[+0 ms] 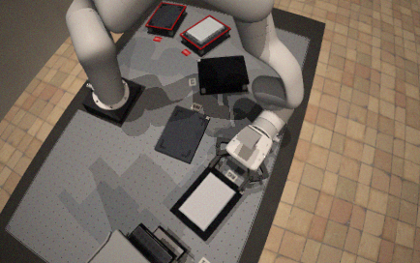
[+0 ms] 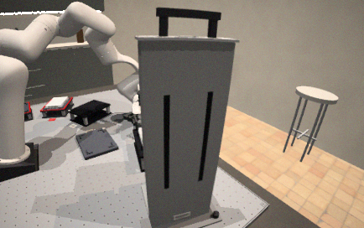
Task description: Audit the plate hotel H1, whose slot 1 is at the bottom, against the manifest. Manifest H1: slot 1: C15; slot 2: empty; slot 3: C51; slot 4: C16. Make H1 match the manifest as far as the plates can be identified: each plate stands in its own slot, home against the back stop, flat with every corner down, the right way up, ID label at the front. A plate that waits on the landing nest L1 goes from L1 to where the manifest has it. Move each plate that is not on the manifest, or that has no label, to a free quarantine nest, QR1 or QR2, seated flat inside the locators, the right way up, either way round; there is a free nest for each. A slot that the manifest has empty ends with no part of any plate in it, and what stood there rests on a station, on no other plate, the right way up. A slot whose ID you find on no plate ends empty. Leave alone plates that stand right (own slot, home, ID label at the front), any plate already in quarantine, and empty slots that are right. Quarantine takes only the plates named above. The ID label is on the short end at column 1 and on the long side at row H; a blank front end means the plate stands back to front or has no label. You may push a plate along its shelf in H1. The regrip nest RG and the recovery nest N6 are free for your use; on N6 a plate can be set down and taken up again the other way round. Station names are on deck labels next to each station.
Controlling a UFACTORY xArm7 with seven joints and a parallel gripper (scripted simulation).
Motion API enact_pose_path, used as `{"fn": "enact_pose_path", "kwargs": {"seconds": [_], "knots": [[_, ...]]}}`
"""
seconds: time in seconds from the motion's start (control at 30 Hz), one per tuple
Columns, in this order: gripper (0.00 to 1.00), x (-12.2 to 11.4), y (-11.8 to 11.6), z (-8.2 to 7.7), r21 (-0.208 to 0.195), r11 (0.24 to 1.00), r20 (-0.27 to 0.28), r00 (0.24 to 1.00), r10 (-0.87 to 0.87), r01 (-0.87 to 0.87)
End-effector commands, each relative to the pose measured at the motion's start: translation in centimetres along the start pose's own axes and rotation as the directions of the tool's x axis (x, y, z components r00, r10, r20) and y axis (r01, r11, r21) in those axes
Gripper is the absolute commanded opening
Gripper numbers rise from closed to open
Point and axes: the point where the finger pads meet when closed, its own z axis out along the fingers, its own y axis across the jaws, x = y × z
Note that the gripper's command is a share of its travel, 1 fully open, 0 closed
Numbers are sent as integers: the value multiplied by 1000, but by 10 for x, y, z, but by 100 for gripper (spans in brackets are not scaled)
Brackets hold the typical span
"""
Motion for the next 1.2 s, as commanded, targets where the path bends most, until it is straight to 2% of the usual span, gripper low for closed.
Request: {"fn": "enact_pose_path", "kwargs": {"seconds": [0.0, 1.17], "knots": [[100, 1, -1, 1, 0, 1000, 1, 1000, 3, -3], [100, 1, -1, 21, 0, 1000, 1, 1000, 3, -3]]}}
